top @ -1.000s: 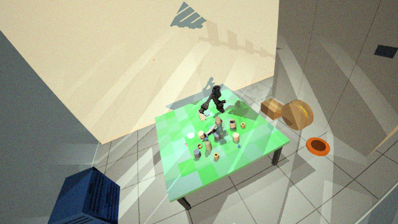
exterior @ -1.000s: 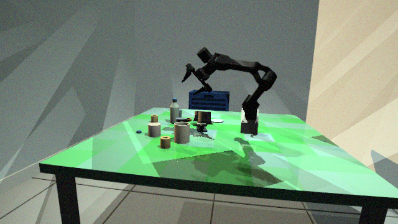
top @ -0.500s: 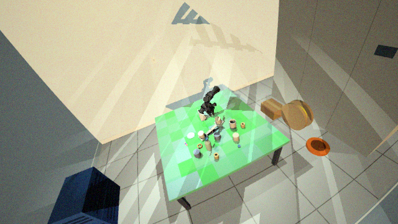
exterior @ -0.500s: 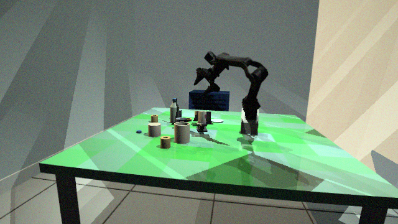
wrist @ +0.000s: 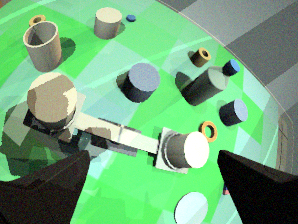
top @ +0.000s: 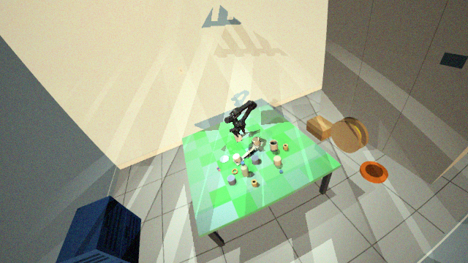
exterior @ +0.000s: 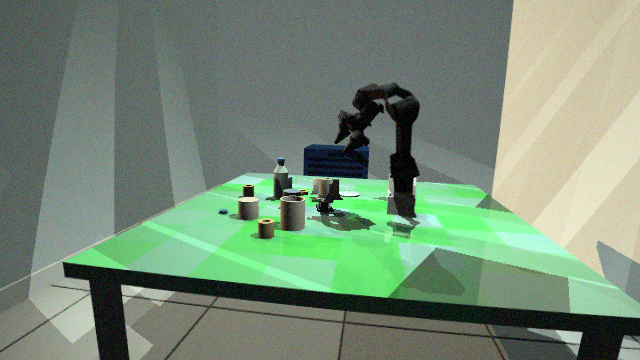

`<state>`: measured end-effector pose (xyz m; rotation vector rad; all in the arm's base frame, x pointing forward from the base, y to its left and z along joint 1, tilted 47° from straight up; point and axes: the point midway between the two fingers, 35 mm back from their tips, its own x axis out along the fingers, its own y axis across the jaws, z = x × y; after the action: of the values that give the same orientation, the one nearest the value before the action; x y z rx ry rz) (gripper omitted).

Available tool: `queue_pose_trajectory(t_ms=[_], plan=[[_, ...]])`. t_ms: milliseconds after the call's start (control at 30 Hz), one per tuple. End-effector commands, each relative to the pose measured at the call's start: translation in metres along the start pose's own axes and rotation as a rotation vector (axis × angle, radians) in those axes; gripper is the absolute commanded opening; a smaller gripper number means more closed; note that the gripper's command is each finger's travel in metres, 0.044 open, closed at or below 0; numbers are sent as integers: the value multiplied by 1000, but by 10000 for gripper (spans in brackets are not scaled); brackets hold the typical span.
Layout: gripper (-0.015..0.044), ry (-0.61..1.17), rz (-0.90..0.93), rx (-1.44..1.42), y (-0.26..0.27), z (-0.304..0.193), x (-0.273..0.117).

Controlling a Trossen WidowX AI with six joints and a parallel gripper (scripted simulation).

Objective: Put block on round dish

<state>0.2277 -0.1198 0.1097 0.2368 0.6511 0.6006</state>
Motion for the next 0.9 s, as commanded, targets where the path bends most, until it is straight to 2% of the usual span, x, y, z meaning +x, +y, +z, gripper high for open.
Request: queue_pose_trajectory(t_ms=[0, 267, 467, 867], plan=[[440, -34, 32, 114, 2, -16, -7], [440, -140, 93, 340, 10, -39, -27], [440, -149, 99, 361, 10, -40, -29], [440, 70, 163, 619, -19, -44, -5]])
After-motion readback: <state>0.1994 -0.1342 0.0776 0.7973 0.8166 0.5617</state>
